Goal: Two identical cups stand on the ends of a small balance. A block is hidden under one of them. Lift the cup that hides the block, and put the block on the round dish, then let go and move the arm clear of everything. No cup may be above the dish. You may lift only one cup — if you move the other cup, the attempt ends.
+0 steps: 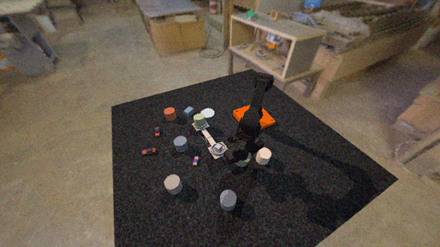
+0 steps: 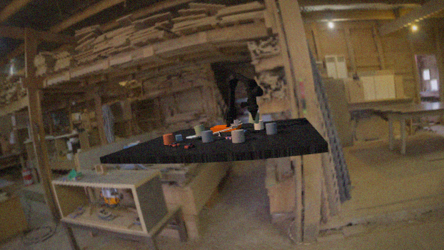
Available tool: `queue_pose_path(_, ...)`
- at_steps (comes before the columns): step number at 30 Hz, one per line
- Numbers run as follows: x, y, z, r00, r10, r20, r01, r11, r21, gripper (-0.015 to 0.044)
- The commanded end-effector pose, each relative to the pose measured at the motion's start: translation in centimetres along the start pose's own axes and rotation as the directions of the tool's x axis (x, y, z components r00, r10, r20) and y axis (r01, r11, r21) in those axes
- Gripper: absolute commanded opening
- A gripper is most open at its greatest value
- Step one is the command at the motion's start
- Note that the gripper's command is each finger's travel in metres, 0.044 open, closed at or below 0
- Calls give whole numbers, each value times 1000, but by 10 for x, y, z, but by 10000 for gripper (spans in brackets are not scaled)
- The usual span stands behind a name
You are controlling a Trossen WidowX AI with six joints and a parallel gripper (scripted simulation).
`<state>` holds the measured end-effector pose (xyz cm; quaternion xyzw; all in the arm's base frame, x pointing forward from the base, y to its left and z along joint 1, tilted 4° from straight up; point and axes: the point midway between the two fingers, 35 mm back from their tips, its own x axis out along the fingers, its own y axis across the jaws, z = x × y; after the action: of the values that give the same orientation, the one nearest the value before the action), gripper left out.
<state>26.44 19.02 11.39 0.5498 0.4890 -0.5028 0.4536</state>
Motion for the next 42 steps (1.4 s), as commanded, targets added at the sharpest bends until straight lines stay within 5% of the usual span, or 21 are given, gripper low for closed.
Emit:
queue_pose_path(1,8,-10,-7,1000,11,-5,-11,1000,11,0)
queue_pose_path(32,67,-10,-7,1000,10,-6,-10,1000,11,0)
queue_pose_path(42,60,-10,-8,1000,8,-8,-8,1000,6,263)
